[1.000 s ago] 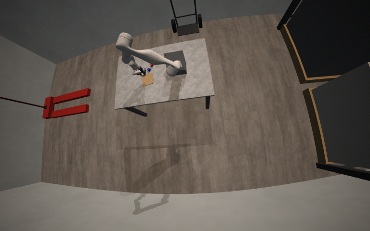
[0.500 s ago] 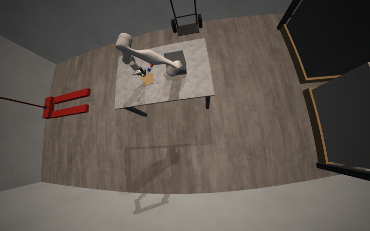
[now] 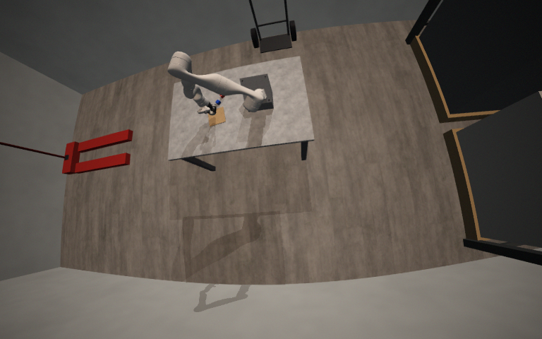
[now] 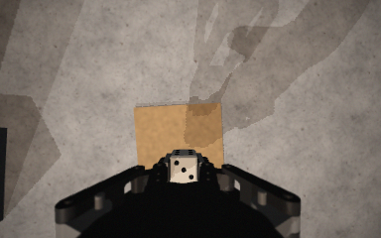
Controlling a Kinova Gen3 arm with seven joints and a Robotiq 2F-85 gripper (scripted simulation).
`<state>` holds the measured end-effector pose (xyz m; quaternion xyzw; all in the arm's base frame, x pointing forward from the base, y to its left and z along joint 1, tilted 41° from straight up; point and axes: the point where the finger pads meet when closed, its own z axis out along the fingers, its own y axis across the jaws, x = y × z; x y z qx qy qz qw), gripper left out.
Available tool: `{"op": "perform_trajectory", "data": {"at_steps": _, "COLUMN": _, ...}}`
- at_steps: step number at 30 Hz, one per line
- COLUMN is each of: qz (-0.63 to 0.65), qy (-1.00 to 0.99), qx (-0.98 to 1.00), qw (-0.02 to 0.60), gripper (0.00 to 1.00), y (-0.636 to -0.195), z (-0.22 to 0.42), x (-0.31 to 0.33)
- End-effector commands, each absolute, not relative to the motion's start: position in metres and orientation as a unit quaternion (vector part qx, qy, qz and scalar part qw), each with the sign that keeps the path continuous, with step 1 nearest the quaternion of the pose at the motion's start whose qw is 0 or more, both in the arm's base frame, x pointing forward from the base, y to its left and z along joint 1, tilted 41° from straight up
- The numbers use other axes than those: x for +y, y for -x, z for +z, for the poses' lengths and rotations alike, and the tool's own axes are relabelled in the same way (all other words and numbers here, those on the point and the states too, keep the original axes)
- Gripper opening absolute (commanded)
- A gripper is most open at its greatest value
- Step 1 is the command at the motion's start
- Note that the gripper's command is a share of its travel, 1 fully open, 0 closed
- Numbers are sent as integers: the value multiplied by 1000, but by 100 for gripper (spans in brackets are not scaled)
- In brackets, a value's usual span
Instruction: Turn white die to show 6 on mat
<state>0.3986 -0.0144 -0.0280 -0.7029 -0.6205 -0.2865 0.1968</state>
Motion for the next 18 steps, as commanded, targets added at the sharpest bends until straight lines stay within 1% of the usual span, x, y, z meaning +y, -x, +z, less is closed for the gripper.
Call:
{"op": "perform_trajectory", "data": {"at_steps": 1, "qz": -286, "qy": 699, "qx": -622, "qw": 208, "gripper": 26, "y": -397, "z": -40, "x": 2}}
{"op": "perform_trajectory", "data": {"at_steps": 18, "qz": -286, "qy": 699, "qx": -622, "qw": 208, "gripper": 26, "y": -399, "z": -54, "x": 14}}
